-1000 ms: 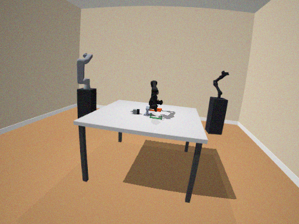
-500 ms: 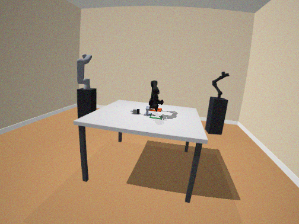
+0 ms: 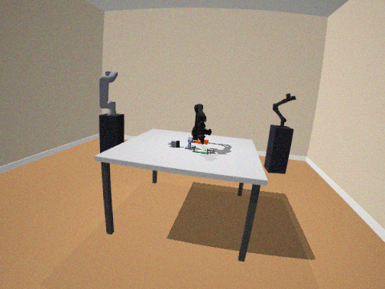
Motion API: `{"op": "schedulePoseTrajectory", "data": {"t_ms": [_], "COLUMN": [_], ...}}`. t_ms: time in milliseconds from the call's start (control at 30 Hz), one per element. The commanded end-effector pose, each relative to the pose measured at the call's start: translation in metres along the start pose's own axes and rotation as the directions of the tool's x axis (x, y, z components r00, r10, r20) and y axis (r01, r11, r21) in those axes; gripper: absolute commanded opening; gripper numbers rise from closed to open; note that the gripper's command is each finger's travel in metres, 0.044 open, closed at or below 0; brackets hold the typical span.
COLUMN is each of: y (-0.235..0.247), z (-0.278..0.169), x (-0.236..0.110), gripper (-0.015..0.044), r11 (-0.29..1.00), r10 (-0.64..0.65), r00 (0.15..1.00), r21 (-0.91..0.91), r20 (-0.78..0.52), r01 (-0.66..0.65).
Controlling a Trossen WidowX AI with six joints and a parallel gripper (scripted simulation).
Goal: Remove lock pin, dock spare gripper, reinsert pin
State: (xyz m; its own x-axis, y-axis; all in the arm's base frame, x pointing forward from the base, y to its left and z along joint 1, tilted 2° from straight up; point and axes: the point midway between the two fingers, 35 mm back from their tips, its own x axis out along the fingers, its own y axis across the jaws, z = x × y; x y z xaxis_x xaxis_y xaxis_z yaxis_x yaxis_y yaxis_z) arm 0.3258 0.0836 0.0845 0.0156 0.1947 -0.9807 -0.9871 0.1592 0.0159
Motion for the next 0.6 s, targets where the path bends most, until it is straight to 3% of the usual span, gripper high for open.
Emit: {"op": "schedulePoseTrajectory", "data": {"t_ms": [0, 567], "y": [0.0, -0.001], "z": [0.005, 0.016], "x": [0.0, 0.002], "gripper": [0.0, 0.0], "r11": [1.0, 1.0], "r10": [-0.001, 0.006], "r00": [1.0, 1.0], "r21": [0.002, 0.003], "r20": [0.001, -0.002], "r01": [0.001, -0.006]}}
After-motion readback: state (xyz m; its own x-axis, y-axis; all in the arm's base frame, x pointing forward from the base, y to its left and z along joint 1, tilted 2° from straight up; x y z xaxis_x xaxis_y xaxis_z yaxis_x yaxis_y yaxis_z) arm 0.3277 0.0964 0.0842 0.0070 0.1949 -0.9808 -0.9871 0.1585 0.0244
